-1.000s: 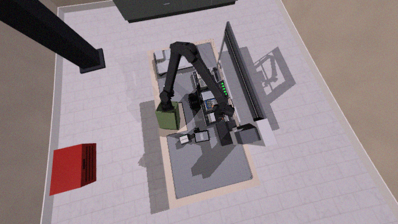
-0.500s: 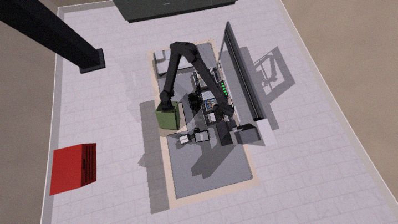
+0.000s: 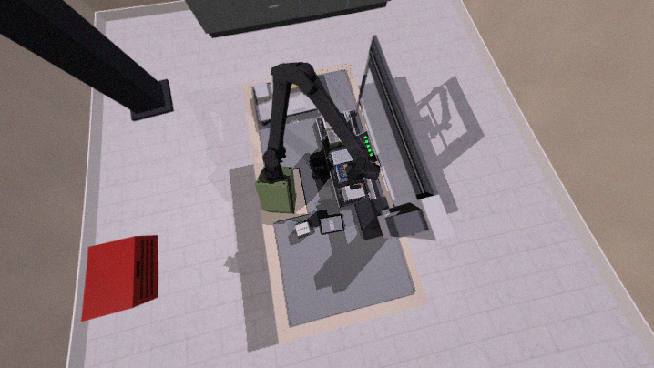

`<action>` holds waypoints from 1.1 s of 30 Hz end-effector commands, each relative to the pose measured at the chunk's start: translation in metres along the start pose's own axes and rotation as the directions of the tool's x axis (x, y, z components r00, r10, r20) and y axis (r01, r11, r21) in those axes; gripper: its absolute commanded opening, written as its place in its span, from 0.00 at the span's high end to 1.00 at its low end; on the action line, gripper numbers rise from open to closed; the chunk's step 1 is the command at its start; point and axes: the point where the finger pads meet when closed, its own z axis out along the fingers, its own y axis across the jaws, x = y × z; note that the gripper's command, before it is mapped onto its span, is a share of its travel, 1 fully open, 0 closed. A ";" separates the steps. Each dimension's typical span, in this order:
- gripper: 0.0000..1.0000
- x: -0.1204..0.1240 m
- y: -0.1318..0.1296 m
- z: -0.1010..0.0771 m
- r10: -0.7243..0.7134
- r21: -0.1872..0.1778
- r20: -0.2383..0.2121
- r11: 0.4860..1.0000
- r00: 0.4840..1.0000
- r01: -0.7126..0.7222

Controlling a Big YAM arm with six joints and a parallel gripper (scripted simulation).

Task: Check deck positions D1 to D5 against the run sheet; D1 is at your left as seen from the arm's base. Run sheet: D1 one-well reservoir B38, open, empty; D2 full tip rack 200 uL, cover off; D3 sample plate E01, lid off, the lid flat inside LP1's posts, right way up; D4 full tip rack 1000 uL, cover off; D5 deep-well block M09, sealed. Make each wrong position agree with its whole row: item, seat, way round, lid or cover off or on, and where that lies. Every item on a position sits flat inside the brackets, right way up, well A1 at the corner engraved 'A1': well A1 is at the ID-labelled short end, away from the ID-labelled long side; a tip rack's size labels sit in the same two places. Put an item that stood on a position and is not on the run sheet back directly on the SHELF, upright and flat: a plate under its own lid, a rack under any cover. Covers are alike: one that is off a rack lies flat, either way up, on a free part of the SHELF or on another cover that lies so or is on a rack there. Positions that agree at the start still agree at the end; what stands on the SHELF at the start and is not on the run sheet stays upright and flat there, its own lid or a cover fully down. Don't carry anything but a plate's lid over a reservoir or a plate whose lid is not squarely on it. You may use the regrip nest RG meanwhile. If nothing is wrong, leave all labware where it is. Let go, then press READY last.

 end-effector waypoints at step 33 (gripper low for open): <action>0.00 -0.024 0.068 -0.018 -0.007 0.024 0.057 1.000 0.998 0.005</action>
